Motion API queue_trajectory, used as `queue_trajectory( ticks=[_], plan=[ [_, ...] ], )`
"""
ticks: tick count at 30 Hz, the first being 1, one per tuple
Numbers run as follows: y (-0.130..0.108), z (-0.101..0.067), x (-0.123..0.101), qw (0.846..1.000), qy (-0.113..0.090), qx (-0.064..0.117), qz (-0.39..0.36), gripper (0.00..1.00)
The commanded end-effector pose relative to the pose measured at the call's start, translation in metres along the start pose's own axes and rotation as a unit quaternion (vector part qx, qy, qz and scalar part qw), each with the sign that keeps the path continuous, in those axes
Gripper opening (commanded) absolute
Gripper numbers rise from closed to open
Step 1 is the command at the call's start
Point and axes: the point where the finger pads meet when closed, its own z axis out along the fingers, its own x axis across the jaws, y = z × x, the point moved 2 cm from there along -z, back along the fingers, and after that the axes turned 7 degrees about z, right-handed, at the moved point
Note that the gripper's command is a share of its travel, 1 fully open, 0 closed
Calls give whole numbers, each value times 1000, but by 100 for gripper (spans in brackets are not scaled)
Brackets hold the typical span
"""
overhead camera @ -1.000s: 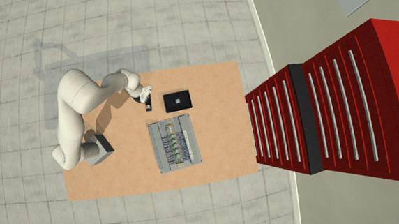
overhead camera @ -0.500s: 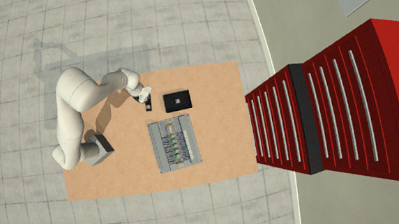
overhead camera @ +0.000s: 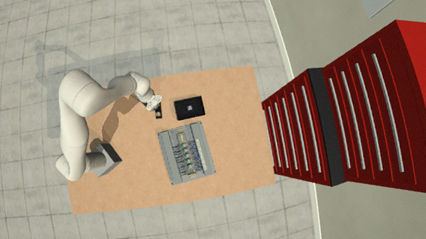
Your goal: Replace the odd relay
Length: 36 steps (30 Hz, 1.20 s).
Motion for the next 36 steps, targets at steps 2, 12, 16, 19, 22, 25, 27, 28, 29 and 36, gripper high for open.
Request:
queue_trajectory(
  ticks=[2,12,16,19,22,25,27,28,29,36],
  plan=[
    [1,-1,-1,1000,-1,0,15,0],
    [2,0,-3,996,-2,-1,92,0],
    [3,0,-3,993,-3,-1,115,0],
    [2,-1,-3,993,-4,-2,120,0],
    [2,0,-3,990,-4,-2,143,0],
    [2,0,-3,986,-4,-2,166,0],
    [3,0,-3,983,-4,-2,181,0],
    [3,0,-3,982,-4,-2,188,0],
    [3,0,-3,981,-4,-2,196,0],
    [2,0,-2,976,-5,-3,218,0]
  ],
)
